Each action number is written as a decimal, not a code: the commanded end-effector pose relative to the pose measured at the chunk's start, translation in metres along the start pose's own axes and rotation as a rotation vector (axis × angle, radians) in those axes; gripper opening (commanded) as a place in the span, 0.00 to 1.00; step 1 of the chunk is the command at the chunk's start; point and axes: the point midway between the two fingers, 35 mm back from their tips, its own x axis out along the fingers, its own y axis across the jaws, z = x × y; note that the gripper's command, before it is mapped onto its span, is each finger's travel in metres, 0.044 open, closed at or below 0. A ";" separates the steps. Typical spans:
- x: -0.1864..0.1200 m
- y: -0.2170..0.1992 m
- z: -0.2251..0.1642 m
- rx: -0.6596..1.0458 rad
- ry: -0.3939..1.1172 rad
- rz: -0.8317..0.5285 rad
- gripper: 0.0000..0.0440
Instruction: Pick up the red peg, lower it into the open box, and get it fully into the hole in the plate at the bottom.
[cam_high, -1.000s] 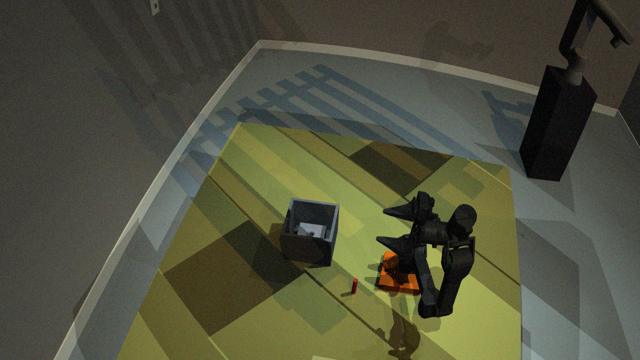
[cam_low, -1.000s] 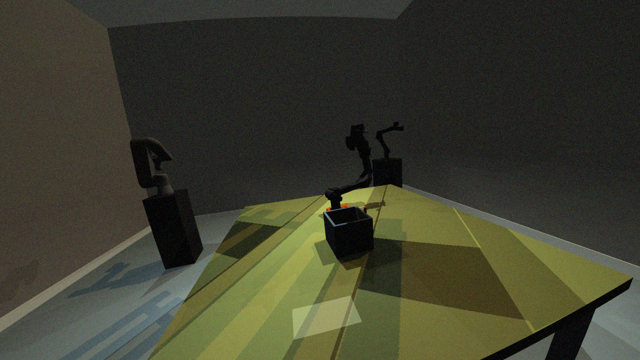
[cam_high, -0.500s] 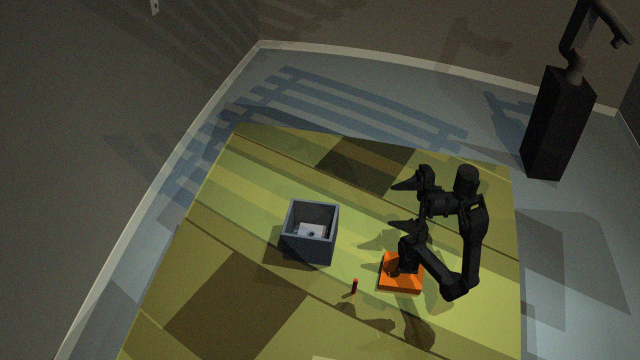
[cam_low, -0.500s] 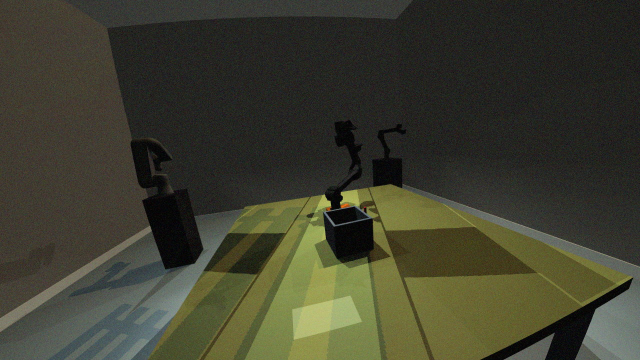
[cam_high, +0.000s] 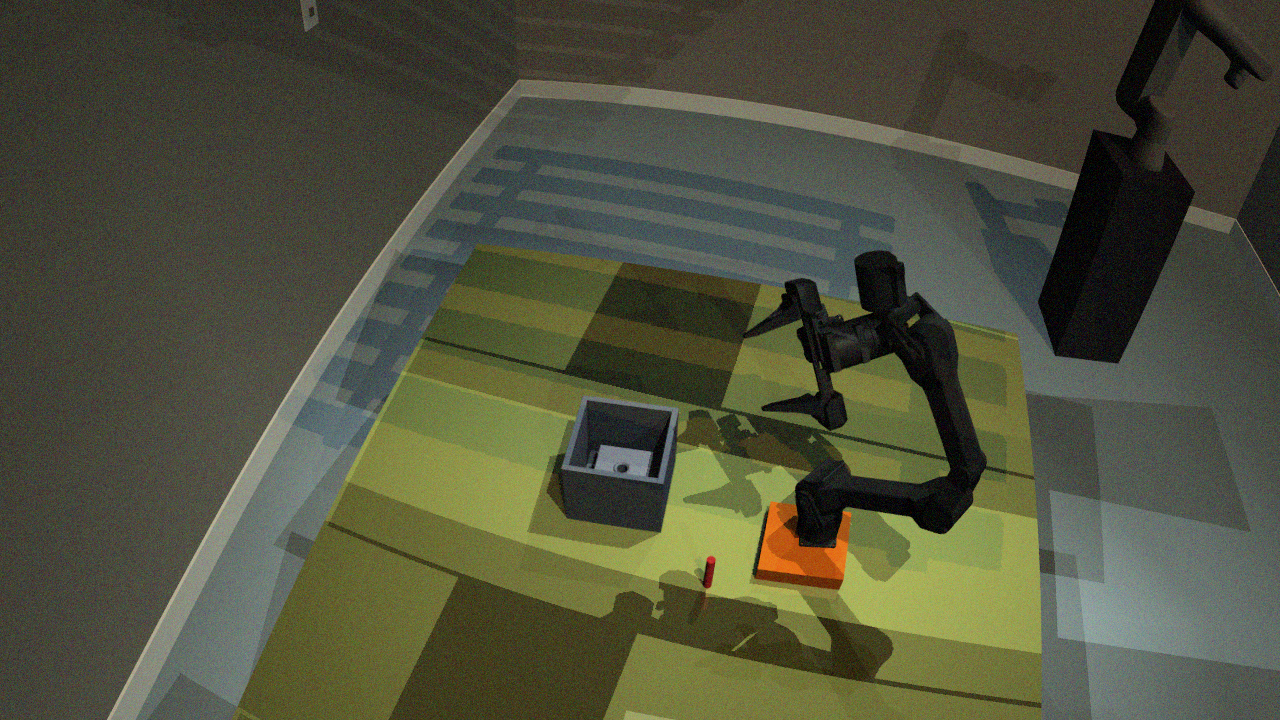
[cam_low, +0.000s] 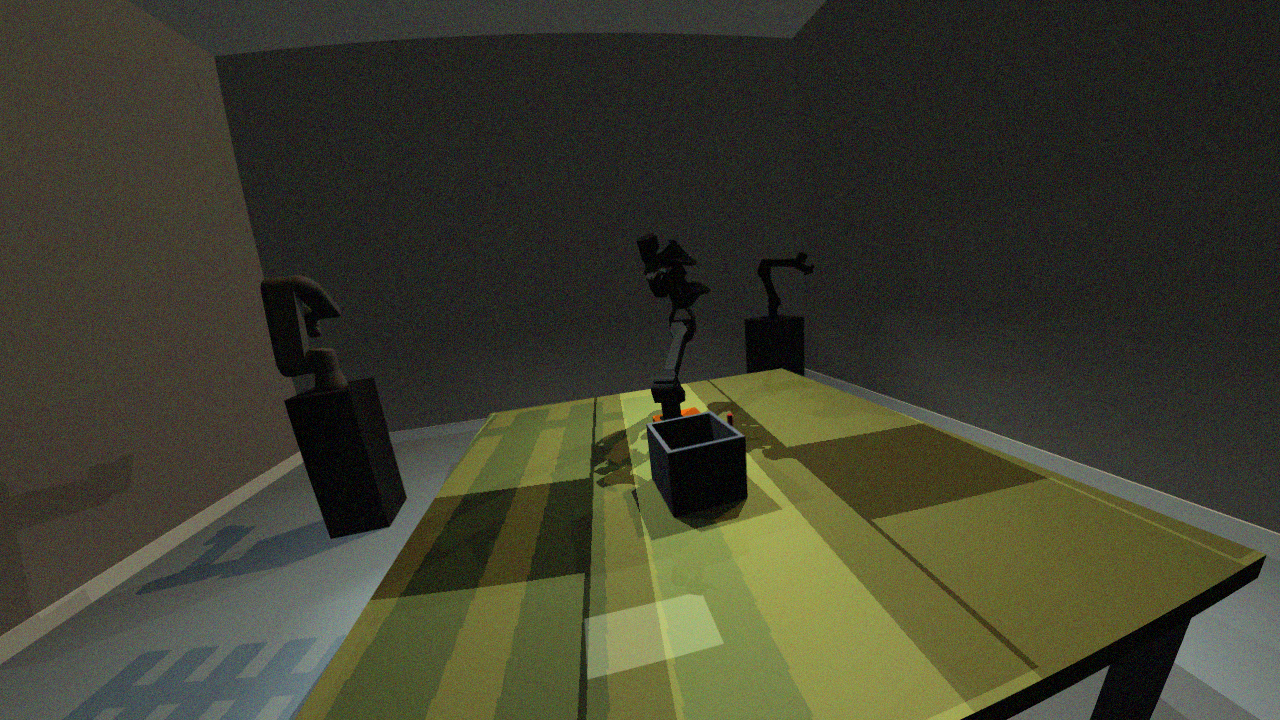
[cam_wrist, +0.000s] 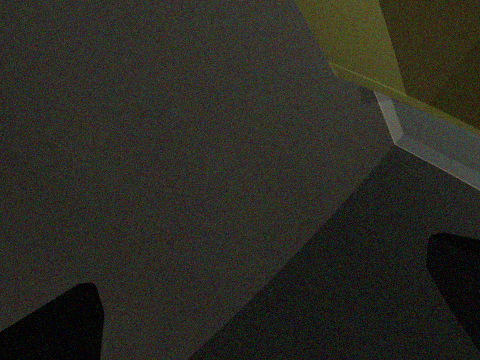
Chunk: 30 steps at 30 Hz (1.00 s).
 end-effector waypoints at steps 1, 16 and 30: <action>0.009 0.006 0.011 0.043 0.001 -0.054 1.00; 0.068 -0.009 0.059 0.211 -0.035 -0.378 1.00; 0.120 -0.057 0.086 0.259 -0.131 -0.676 1.00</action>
